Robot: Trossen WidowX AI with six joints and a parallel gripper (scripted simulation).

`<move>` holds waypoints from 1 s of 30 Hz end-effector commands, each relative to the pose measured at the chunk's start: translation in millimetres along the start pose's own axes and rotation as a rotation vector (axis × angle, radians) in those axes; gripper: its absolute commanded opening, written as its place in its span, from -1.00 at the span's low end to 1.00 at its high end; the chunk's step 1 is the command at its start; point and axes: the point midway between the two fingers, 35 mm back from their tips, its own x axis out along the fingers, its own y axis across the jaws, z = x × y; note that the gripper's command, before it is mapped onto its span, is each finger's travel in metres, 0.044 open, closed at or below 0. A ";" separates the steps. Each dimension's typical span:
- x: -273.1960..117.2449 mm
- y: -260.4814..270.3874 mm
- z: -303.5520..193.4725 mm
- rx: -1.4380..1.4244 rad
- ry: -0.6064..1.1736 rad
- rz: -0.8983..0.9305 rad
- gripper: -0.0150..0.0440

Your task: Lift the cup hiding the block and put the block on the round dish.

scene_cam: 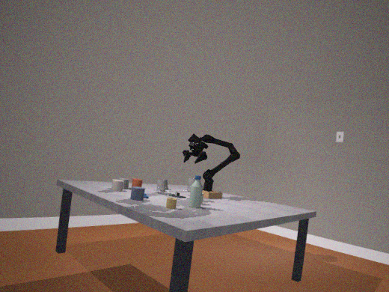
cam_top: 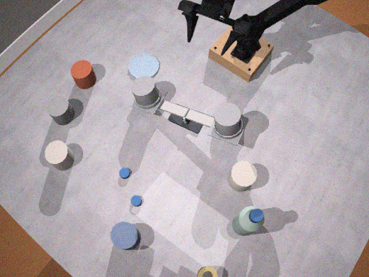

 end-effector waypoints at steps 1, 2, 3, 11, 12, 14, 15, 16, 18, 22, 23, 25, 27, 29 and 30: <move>1.7 -9.2 3.7 0.082 0.028 -0.002 1.00; 2.9 -12.1 5.0 0.113 0.042 -0.003 1.00; 4.2 -15.0 6.2 0.143 0.055 -0.004 1.00; 17.4 -38.3 15.2 0.382 0.163 -0.027 1.00; 19.5 -41.2 16.2 0.411 0.176 -0.032 1.00; 23.8 -47.0 18.2 0.469 0.202 -0.044 1.00; 26.1 -49.9 19.1 0.498 0.216 -0.050 1.00; 28.5 -52.8 20.1 0.526 0.229 -0.057 1.00; 33.5 -58.5 21.8 0.582 0.255 -0.071 1.00; 44.5 -69.8 24.9 0.693 0.305 -0.107 1.00; 47.5 -72.6 25.6 0.720 0.317 -0.116 1.00; 53.6 -78.0 26.8 0.773 0.341 -0.138 1.00; 59.9 -83.4 27.7 0.829 0.365 -0.161 1.00; 66.3 -88.7 28.1 0.887 0.389 -0.187 1.00; 69.7 -91.3 28.3 0.916 0.400 -0.200 1.00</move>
